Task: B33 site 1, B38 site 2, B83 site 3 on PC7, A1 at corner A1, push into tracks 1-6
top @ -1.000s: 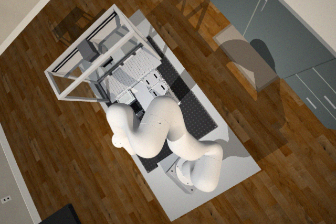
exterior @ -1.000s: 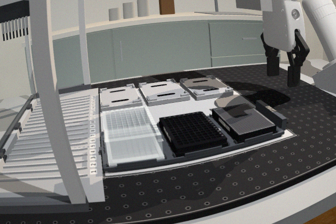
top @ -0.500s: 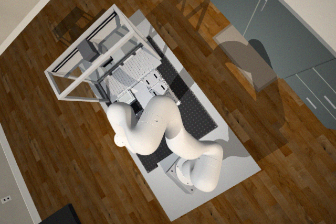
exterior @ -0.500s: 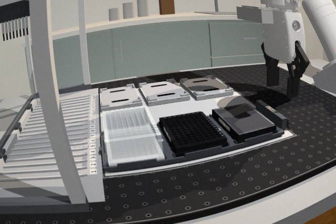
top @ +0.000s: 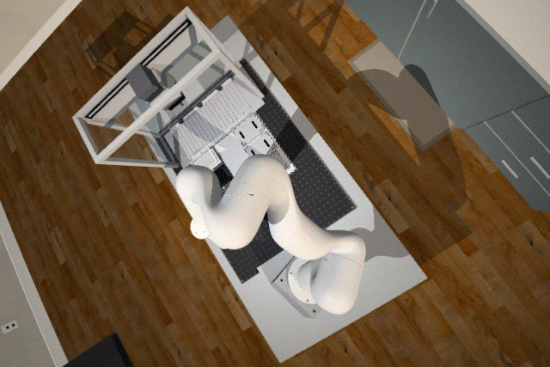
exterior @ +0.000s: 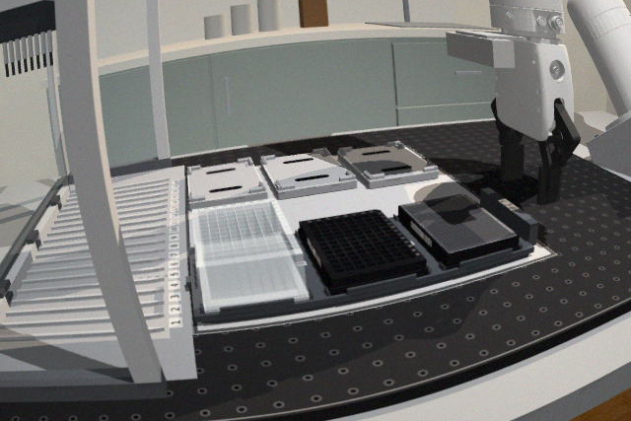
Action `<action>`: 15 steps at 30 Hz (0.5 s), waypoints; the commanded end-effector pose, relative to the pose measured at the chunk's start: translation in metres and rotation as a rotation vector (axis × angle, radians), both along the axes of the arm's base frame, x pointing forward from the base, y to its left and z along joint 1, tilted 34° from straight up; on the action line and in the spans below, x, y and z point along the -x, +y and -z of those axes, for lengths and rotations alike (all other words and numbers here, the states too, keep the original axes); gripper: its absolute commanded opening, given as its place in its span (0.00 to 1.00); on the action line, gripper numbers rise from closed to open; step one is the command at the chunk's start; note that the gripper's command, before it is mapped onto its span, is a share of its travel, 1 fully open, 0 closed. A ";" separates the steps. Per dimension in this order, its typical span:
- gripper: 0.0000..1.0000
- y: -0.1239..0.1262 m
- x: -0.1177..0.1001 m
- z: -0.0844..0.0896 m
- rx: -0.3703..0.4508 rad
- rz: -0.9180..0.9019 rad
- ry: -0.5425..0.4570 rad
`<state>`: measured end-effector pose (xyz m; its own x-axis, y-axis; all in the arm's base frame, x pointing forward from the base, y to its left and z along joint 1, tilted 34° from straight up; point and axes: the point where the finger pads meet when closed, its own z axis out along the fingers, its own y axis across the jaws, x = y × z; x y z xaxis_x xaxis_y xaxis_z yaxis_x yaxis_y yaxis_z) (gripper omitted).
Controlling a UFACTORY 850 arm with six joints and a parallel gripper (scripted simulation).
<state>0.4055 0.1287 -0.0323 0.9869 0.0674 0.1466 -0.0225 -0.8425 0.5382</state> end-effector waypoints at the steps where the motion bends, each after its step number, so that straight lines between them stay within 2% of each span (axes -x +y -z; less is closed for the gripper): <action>1: 0.82 -0.002 -0.001 0.004 -0.001 -0.001 -0.001; 5: 0.82 -0.006 -0.003 0.010 -0.001 -0.001 -0.001; 15: 0.82 -0.006 -0.003 0.010 -0.001 -0.001 -0.001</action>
<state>0.4076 0.1221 -0.0426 0.9868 0.0675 0.1471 -0.0226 -0.8426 0.5381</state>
